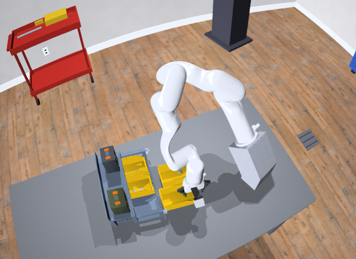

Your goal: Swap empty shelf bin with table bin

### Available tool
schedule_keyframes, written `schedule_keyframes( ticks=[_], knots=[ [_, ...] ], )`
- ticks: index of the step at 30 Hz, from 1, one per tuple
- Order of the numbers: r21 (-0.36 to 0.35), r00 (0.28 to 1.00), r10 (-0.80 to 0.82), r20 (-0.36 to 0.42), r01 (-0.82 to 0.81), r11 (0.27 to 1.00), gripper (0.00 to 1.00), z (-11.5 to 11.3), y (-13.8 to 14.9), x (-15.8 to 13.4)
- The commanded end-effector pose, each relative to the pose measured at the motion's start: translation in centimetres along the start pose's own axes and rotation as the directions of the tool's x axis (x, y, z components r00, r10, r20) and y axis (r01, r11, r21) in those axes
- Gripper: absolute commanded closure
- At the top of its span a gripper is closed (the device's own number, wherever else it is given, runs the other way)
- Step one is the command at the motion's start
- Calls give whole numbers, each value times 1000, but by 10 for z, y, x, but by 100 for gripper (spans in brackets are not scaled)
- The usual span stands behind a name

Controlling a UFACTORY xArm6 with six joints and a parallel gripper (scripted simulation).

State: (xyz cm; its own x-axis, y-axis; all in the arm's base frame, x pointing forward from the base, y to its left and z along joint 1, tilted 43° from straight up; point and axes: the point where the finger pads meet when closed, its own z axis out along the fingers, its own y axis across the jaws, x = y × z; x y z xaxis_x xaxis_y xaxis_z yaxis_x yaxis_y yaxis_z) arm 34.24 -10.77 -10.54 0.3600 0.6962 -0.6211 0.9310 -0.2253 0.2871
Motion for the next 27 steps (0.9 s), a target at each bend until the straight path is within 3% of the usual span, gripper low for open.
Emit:
schedule_keyframes(
  ticks=[1,27],
  knots=[
    [-2,1000,0,-2,0,1000,5,-4,1,1],
    [-2,1000,0,-2,0,1000,5,-56,1,0]
  ],
)
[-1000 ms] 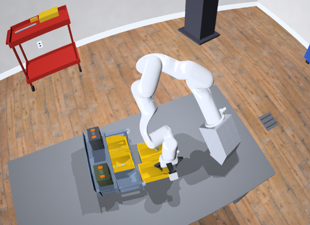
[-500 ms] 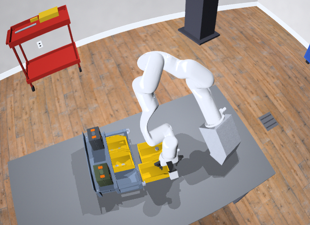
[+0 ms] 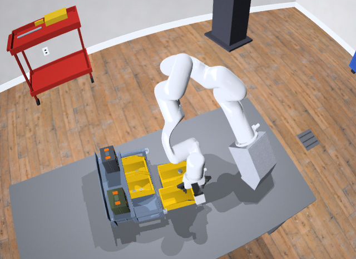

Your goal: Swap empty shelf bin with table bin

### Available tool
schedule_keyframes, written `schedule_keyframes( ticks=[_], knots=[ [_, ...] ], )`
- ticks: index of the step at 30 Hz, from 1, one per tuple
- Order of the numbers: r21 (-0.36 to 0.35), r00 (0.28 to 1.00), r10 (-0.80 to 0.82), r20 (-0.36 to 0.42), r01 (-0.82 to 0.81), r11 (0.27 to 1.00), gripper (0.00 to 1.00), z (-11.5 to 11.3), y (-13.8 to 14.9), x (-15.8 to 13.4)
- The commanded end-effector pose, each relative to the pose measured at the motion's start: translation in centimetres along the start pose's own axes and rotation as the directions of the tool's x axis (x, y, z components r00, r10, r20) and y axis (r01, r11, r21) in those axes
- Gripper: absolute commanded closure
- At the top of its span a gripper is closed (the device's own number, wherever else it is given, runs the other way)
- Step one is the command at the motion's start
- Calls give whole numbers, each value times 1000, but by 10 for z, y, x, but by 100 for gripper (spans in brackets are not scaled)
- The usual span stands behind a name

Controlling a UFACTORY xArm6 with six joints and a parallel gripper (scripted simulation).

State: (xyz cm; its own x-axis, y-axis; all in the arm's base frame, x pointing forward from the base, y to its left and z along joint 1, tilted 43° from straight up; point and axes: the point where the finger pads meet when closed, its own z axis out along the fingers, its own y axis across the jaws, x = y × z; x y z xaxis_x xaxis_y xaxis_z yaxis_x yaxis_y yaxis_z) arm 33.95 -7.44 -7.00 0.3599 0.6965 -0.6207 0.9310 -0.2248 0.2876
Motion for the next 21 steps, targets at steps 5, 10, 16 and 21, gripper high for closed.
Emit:
schedule_keyframes(
  ticks=[5,10,16,21],
  knots=[
    [-1,1000,0,-1,0,1000,5,-13,1,0],
    [-1,1000,0,-1,0,1000,5,-21,1,0],
    [-1,1000,0,-1,0,1000,5,-27,1,0],
    [-1,1000,0,-1,0,1000,5,-28,1,0]
  ],
)
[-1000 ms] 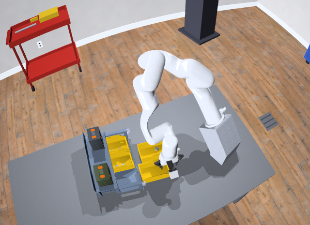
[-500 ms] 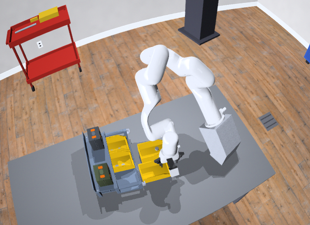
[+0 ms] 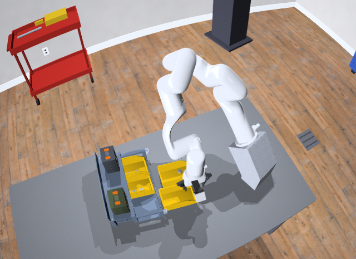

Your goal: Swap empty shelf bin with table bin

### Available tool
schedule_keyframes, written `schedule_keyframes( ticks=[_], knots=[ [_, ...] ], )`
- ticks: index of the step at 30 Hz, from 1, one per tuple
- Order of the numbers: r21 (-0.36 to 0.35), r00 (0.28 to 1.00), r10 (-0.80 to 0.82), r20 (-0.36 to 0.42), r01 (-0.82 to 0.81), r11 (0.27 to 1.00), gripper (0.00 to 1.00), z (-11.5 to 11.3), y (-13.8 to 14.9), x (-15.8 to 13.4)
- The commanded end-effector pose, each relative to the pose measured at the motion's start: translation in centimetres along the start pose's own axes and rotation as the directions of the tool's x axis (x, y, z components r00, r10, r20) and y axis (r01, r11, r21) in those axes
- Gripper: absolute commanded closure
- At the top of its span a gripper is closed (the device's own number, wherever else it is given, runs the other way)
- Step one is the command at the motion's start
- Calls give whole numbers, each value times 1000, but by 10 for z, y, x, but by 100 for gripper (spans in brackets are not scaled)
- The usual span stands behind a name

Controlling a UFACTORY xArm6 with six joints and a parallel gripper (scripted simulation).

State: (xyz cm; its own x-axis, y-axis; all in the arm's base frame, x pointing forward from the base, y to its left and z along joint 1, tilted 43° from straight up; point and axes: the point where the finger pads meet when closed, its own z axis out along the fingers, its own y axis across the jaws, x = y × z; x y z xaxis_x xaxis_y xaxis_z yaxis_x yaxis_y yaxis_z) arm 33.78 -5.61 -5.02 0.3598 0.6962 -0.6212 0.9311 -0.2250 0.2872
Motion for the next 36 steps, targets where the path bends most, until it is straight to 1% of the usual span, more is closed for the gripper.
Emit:
schedule_keyframes(
  ticks=[1,6,7,36],
  knots=[
    [-2,1000,1,-2,-1,1000,5,-2,1,1],
    [-2,1000,1,-2,-1,1000,5,-2,1,1],
    [-2,1000,1,-2,-1,1000,100,-2,1,1],
    [-2,1000,1,-2,-1,1000,100,-2,1,1]
  ],
)
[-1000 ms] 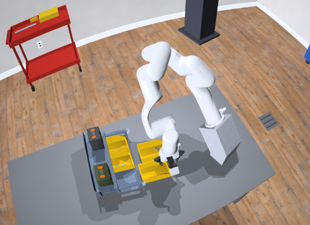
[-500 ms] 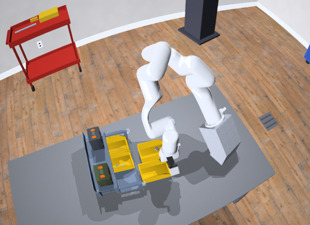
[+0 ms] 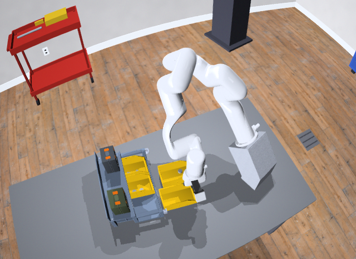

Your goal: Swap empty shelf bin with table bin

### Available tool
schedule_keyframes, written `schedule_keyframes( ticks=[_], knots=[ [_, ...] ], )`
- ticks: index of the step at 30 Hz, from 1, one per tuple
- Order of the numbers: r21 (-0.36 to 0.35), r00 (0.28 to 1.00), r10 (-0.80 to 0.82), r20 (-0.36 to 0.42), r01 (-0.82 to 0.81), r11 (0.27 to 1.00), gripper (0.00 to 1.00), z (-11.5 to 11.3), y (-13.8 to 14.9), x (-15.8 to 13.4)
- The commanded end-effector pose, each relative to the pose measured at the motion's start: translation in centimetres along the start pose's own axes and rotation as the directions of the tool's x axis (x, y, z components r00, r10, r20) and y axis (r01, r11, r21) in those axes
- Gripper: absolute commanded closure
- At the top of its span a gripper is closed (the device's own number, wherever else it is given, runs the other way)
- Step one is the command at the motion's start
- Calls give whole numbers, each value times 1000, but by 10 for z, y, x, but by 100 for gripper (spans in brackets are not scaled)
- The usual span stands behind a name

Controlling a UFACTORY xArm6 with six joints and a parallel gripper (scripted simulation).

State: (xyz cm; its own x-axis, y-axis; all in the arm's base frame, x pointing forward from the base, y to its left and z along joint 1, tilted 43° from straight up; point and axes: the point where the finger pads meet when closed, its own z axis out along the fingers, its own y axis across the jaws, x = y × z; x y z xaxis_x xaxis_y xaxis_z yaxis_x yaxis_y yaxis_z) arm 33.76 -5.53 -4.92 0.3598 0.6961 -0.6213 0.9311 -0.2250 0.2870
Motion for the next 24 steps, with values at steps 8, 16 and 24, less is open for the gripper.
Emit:
schedule_keyframes(
  ticks=[8,16,24],
  knots=[
    [-2,999,41,-1,-41,999,100,-2,3,0],
    [-6,913,407,-1,-407,913,100,-14,26,-11],
    [4,598,801,0,-801,598,100,-40,70,-37]
  ],
)
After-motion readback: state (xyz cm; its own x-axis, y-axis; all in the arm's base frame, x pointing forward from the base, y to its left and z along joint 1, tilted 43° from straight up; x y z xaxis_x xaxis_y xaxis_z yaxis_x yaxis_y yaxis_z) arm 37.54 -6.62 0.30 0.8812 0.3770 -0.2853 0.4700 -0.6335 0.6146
